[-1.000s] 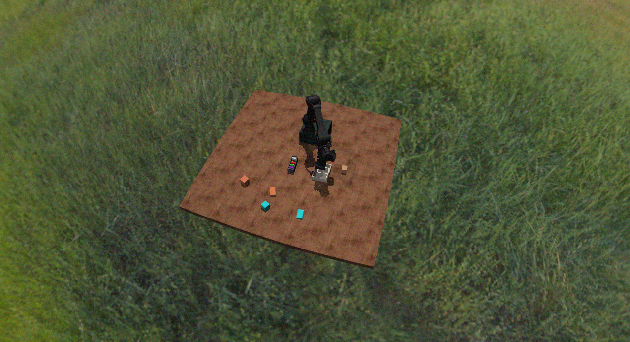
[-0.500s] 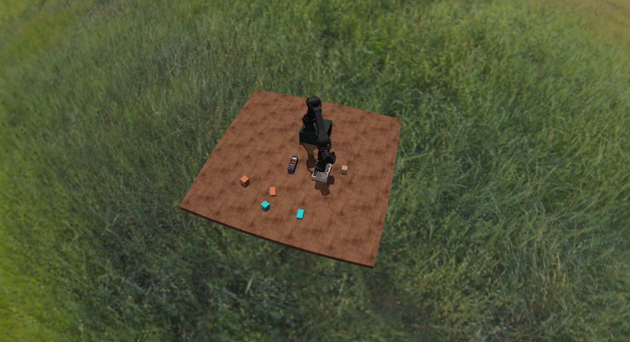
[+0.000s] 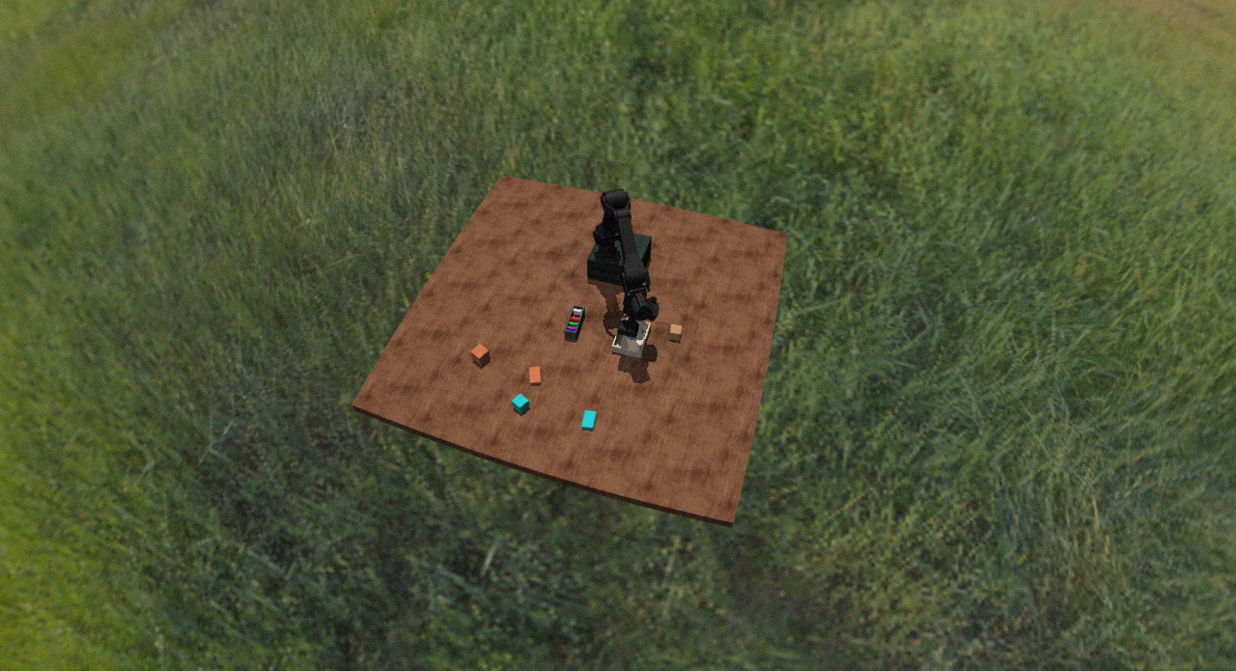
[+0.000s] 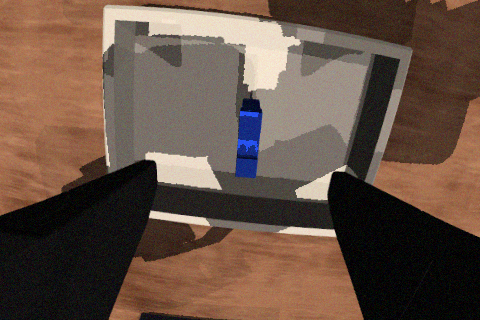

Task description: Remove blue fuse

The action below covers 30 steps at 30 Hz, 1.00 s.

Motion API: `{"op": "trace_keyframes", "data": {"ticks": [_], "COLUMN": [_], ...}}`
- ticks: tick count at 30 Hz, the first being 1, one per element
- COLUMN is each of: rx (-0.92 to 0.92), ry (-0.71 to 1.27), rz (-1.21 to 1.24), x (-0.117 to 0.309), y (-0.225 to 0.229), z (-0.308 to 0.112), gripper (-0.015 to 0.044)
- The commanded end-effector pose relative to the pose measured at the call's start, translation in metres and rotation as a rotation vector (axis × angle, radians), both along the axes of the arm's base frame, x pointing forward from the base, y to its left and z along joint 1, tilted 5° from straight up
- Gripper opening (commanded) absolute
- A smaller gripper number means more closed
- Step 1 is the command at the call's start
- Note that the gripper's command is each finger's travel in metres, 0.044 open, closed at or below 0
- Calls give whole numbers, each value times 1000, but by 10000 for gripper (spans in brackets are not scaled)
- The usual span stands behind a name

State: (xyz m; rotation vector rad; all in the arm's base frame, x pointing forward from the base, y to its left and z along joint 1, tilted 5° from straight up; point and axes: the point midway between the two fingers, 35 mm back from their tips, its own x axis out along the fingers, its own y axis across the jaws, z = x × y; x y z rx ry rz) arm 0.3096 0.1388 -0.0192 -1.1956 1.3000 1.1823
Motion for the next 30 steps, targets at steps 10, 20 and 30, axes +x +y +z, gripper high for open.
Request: {"op": "trace_keyframes", "data": {"ticks": [10, 20, 30], "rx": [7, 5, 5], "ry": [-5, -11, -11], "rz": [-6, 1, 1], "x": [2, 3, 3], "y": [2, 2, 2], "z": [31, 31, 31], "gripper": [330, 330, 330]}}
